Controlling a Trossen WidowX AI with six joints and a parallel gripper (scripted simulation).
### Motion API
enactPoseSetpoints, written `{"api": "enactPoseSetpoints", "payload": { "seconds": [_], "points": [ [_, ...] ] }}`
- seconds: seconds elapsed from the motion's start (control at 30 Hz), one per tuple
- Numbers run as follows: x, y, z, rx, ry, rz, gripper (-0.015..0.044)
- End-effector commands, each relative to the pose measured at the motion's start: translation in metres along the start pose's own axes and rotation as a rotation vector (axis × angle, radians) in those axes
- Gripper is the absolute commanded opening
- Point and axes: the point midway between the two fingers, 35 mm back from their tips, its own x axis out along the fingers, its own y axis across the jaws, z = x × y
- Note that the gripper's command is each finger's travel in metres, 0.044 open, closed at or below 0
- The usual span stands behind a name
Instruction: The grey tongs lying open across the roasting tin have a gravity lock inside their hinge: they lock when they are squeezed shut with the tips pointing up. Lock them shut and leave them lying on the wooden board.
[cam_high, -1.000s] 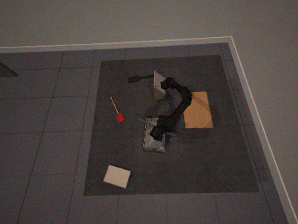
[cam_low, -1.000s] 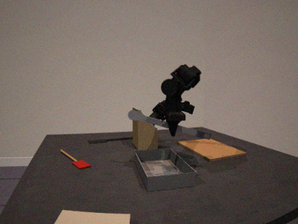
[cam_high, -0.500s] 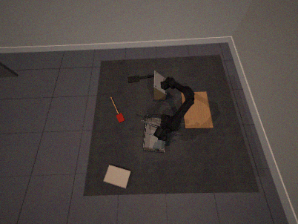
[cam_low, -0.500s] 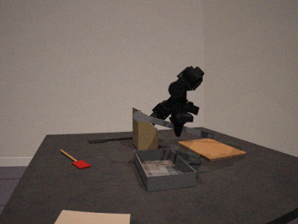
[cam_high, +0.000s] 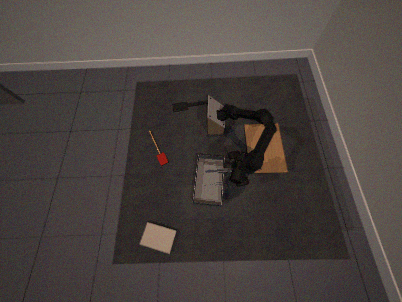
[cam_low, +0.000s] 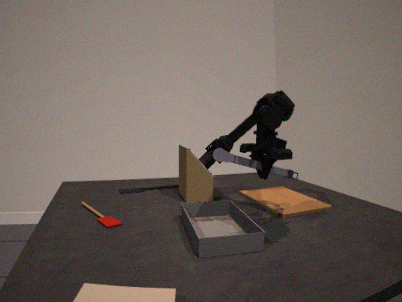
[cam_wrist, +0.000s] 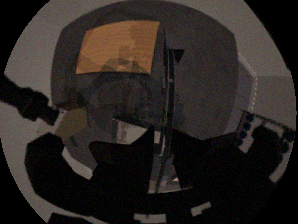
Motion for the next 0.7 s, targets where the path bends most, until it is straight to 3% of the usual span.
{"api": "enactPoseSetpoints", "payload": {
  "seconds": [0.0,0.67],
  "points": [
    [-0.003,0.004,0.026,-0.122,0.0,-0.011,-0.015],
    [-0.002,0.034,0.114,-0.568,-0.012,-0.018,-0.015]
  ]
}}
